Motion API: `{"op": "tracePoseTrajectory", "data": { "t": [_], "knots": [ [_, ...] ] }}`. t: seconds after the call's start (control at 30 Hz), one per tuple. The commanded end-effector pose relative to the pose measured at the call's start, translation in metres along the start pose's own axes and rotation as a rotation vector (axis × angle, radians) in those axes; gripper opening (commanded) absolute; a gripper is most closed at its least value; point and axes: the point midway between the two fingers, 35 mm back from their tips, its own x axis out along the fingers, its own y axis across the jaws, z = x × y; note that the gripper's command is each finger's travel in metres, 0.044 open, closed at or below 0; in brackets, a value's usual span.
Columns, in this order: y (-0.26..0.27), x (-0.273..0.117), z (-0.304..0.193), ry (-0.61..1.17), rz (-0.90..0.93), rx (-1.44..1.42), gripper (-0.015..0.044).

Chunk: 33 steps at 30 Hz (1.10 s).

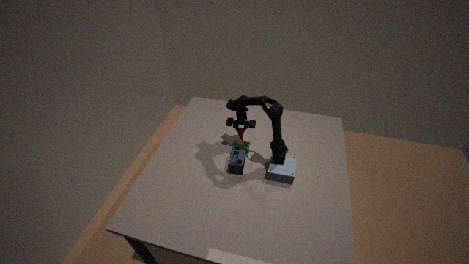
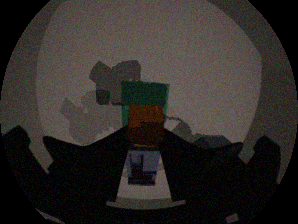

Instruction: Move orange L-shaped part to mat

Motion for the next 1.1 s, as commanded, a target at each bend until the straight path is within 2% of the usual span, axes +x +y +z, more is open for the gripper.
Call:
{"op": "tracePoseTrajectory", "data": {
  "t": [0.0, 1.07],
  "knots": [
    [0.000, 0.007, 0.000, 0.002, -0.002, -0.002, 0.0000],
    [-0.001, 0.059, -0.001, 0.003, -0.002, -0.002, 0.0000]
  ]
}}
